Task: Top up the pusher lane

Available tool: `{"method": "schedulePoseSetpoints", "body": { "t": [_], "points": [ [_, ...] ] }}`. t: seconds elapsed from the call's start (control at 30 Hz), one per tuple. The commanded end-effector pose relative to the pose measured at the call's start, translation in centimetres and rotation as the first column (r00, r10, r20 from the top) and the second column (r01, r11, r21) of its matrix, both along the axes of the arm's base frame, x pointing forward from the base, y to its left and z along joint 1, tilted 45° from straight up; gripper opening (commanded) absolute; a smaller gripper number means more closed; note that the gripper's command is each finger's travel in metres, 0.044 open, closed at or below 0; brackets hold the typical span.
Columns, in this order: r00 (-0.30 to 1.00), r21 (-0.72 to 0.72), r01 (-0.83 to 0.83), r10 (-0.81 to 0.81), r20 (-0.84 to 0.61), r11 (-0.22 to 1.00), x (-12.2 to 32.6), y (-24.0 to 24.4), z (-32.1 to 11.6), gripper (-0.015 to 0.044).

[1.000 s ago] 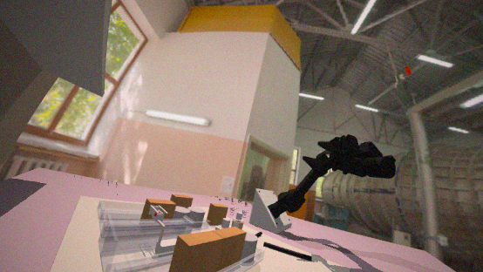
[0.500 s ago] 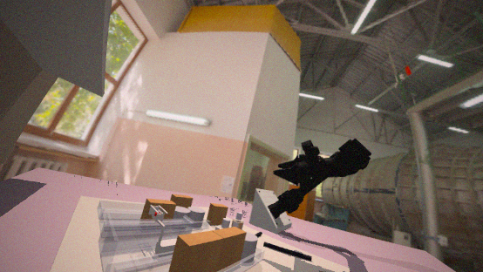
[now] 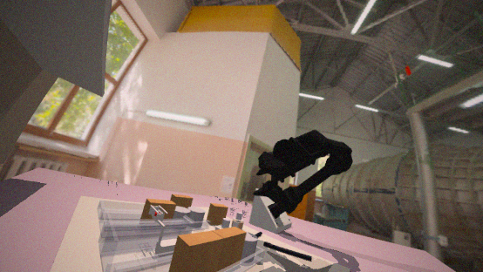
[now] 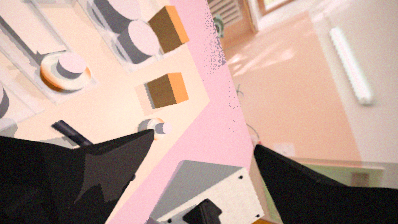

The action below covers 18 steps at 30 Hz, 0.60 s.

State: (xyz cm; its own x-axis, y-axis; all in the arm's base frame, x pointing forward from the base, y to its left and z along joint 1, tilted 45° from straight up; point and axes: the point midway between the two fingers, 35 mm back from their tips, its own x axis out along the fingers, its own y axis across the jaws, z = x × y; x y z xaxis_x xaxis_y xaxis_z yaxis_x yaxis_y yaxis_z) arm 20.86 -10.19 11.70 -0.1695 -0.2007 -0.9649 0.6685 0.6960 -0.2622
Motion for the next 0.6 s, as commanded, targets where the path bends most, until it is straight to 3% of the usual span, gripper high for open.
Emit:
{"method": "schedulePoseSetpoints", "body": {
  "t": [0.0, 0.23, 0.4, 0.57],
  "points": [
    [0.966, 0.503, -0.236, 0.255, 0.032, 0.831, -2.1, -0.5, -6.3, 0.044],
    [0.905, 0.668, -0.425, 0.297, 0.305, 0.61, -3.5, -1.0, -9.3, 0.044],
    [0.793, 0.645, -0.593, 0.213, 0.571, 0.481, -3.4, -1.2, -10.6, 0.044],
    [0.787, 0.641, -0.6, 0.208, 0.581, 0.478, -3.4, -1.2, -10.6, 0.044]
  ]
}}
